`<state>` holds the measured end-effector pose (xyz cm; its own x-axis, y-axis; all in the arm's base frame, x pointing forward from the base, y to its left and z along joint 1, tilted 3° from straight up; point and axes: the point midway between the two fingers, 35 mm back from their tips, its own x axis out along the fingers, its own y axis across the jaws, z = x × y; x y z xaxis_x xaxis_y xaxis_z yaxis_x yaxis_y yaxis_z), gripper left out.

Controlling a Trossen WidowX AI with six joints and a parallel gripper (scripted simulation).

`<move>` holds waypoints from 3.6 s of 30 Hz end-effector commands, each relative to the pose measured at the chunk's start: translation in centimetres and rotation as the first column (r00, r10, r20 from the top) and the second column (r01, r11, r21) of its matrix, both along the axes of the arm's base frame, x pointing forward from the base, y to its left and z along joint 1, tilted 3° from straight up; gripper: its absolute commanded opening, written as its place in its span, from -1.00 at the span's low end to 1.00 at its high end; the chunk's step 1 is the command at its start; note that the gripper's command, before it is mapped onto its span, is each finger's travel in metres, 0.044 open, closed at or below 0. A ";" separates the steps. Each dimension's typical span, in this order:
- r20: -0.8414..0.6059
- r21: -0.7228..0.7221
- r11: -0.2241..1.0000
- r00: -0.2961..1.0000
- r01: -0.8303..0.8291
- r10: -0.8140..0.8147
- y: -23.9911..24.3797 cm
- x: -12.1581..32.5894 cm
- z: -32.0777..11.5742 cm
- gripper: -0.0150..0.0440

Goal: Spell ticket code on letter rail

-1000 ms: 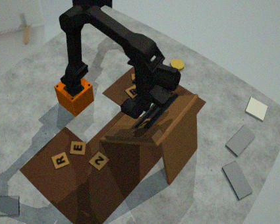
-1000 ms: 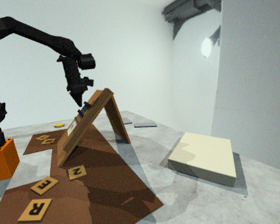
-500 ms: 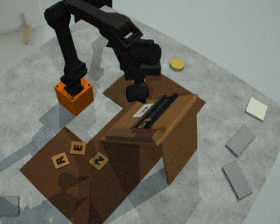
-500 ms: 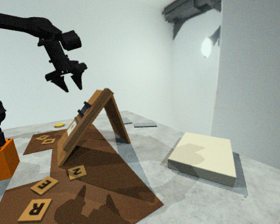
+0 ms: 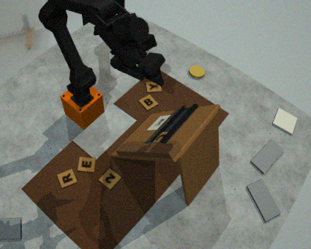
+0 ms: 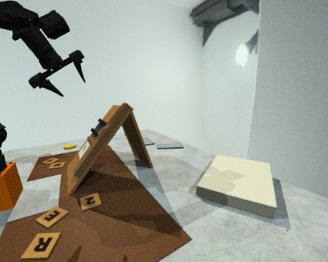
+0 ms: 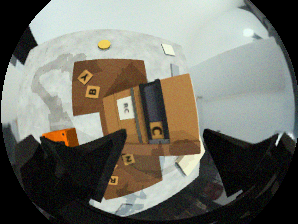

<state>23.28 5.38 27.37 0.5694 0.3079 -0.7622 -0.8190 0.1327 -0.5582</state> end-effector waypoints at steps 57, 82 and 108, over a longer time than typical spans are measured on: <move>-0.680 -0.241 -0.925 -0.731 0.295 -0.056 -26.9 -3.4 -24.4 0.66; -0.611 -0.330 -0.925 -0.703 -0.190 0.363 -28.5 -7.4 -28.6 0.66; -0.611 -0.330 -0.925 -0.703 -0.190 0.363 -28.6 -7.1 -32.4 0.66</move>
